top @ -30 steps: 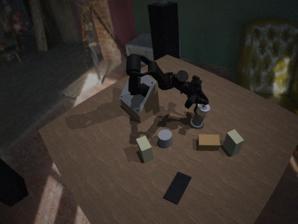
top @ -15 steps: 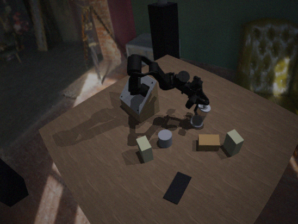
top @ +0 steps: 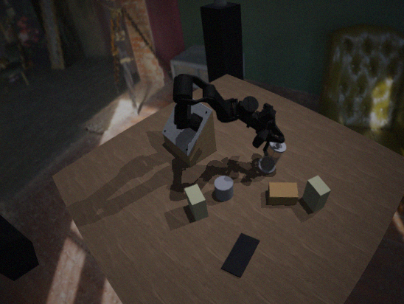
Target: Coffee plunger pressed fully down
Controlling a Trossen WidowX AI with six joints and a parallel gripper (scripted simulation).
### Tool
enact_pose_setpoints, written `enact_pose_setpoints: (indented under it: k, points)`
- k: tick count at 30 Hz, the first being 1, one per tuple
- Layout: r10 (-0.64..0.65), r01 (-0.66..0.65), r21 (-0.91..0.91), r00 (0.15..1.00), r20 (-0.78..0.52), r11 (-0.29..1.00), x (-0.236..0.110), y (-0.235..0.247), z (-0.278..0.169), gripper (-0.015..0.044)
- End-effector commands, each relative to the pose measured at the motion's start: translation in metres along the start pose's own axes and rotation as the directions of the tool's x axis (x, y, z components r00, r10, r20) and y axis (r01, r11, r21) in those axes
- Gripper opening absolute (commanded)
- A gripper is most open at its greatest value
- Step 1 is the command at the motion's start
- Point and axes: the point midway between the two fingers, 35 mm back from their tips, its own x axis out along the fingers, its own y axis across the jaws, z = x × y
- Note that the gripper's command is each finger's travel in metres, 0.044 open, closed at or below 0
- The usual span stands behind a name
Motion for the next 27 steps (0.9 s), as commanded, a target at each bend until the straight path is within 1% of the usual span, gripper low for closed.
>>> enact_pose_setpoints:
  k: [1, 14, 26, 27]
  points:
    - [-0.002, 0.002, -0.008, 1.000, -0.019, 1.000, 0.0022, 0.0000, -0.0050, 0.0121]
    - [0.000, 0.000, 0.000, 1.000, -0.001, 1.000, 0.0010, 0.0001, 0.0004, 0.0121]
    - [0.000, 0.000, 0.000, 1.000, -0.001, 1.000, 0.0010, 0.0001, 0.0004, 0.0436]
    - [0.000, 0.000, 0.000, 1.000, -0.001, 1.000, 0.0010, 0.0001, 0.0004, 0.0440]
